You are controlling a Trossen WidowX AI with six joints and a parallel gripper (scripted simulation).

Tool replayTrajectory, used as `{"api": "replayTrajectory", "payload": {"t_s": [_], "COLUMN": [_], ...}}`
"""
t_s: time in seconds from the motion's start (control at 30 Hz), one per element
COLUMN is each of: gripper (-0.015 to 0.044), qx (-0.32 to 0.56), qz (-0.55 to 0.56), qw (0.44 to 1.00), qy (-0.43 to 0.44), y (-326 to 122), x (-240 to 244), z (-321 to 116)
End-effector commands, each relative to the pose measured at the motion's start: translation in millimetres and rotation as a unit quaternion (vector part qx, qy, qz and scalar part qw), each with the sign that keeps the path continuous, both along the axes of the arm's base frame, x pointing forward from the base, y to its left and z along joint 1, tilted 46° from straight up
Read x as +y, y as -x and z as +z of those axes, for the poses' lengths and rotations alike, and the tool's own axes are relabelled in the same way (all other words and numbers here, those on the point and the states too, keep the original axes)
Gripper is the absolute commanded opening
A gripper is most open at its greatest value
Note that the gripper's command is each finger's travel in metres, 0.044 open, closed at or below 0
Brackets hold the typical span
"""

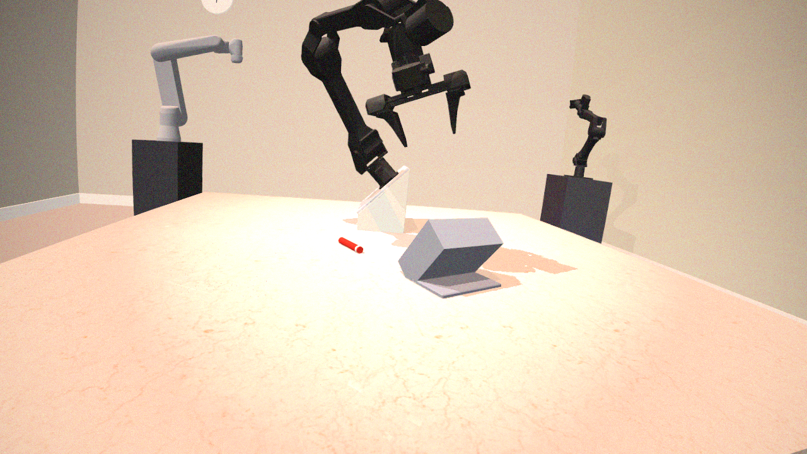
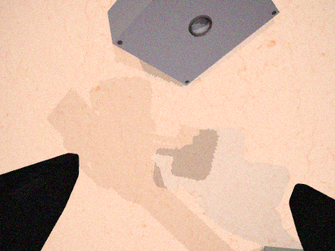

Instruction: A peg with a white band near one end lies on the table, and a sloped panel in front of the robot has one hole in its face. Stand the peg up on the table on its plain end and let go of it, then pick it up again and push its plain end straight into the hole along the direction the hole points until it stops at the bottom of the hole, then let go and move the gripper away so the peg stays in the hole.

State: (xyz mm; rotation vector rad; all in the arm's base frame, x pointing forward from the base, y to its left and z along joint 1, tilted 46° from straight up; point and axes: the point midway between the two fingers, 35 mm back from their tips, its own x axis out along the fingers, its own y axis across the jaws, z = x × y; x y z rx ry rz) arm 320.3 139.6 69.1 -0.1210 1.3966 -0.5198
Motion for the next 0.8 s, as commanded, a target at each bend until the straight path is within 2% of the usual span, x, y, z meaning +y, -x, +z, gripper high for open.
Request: {"api": "replayTrajectory", "payload": {"t_s": [0.0,0.4,0.77], "gripper": [0.044,0.044,0.044], "qx": [0.028,0.121,0.233], "qz": [0.059,0.204,0.313], "qw": [0.997,0.964,0.904], "qy": [0.034,0.116,0.176], "y": [-1.5,3.5,23.5], "x": [-30.4,-105.4,-167.6], "z": [-7.3,-19.6,-27.5]}}
